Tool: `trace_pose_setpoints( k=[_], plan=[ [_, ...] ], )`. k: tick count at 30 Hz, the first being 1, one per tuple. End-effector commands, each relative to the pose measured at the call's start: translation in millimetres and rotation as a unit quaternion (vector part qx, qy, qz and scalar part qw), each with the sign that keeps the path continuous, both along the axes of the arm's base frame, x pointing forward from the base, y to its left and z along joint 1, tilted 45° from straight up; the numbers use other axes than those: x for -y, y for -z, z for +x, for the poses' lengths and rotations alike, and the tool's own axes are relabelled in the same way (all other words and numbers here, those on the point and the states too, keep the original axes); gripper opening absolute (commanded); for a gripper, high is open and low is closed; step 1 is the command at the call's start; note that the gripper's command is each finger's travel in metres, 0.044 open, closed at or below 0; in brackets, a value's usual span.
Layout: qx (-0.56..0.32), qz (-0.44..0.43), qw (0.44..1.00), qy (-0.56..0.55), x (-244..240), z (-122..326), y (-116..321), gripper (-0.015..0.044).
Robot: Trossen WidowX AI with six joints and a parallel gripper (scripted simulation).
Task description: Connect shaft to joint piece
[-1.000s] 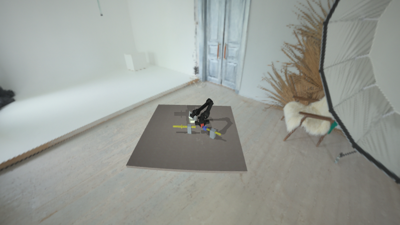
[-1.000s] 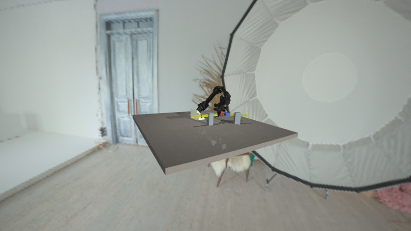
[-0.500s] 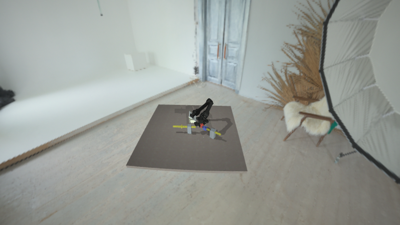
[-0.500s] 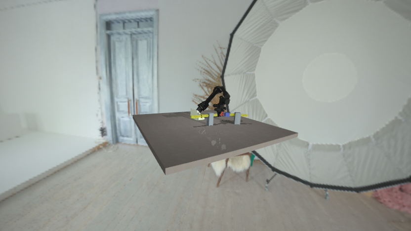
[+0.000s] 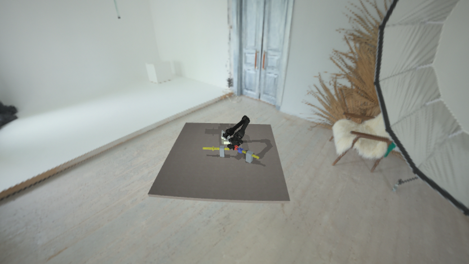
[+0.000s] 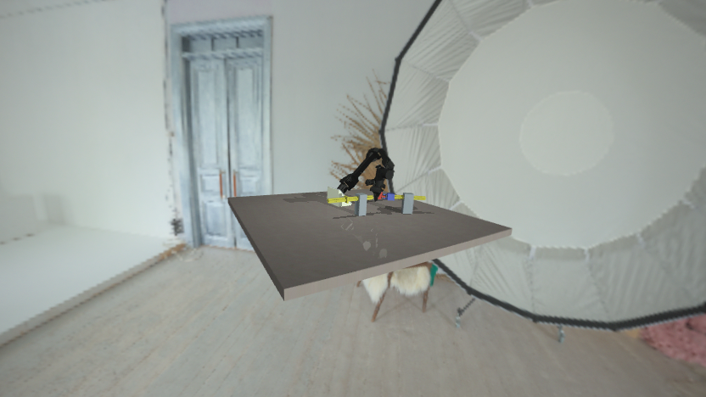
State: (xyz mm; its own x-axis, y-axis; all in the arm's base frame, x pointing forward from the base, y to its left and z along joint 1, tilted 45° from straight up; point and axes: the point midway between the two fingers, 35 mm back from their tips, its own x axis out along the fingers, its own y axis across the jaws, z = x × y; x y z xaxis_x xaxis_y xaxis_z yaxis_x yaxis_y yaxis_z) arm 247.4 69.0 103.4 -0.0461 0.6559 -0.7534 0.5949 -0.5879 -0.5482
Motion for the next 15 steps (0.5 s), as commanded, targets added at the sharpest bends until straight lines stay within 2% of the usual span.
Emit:
trace_pose_setpoints(
  k=[1, 15],
  plan=[
    [0.029, 0.002, 0.999, -0.024, 1.7, 2.3, 2.2, 0.0000],
    [0.109, 0.005, 0.989, -0.097, 6.3, 9.8, 7.9, 0.0000]
  ],
)
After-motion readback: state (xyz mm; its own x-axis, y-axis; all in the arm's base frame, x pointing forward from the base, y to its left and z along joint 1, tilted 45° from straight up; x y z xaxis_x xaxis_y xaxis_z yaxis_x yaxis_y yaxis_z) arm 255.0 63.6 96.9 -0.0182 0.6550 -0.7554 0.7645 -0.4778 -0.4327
